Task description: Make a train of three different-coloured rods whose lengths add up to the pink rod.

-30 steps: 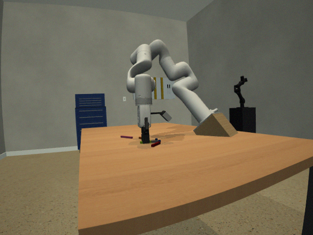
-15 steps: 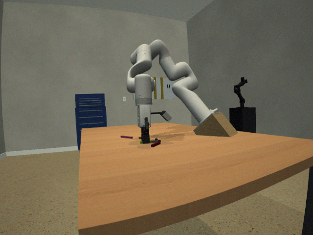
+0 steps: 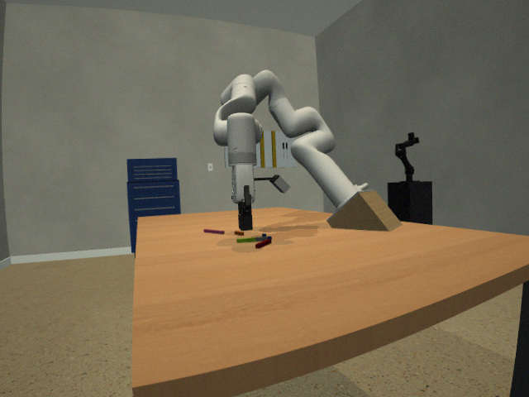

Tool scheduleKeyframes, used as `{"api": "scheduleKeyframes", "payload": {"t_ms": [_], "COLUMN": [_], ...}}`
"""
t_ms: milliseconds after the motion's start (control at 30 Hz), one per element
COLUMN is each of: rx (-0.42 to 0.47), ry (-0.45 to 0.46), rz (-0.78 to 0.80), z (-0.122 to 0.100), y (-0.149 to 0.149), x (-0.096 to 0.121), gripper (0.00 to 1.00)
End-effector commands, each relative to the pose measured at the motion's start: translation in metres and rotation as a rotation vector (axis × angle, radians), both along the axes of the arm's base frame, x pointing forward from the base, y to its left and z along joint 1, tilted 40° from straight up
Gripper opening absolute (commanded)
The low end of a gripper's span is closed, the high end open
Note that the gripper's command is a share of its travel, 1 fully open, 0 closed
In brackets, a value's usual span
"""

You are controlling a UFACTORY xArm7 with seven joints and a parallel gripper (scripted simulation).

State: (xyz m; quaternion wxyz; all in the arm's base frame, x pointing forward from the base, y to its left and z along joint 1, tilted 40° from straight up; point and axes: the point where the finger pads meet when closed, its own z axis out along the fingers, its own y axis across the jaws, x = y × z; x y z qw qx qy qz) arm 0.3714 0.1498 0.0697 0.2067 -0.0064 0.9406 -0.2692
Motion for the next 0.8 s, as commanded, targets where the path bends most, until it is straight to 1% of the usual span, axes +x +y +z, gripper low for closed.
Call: {"api": "scheduleKeyframes", "payload": {"t_ms": [0, 233, 500, 533, 767], "rx": [0.003, 0.003, 0.003, 0.003, 0.003], "ry": [-0.002, -0.002, -0.002, -0.002, -0.002], "rz": [0.004, 0.004, 0.004, 0.004, 0.004], "z": [0.018, 0.041, 0.045, 0.045, 0.045], "y": [0.013, 0.027, 0.03, 0.03, 0.03], "x": [-0.009, -0.02, -0.022, -0.022, -0.022], "gripper": [0.24, 0.24, 0.24, 1.0, 1.0]}}
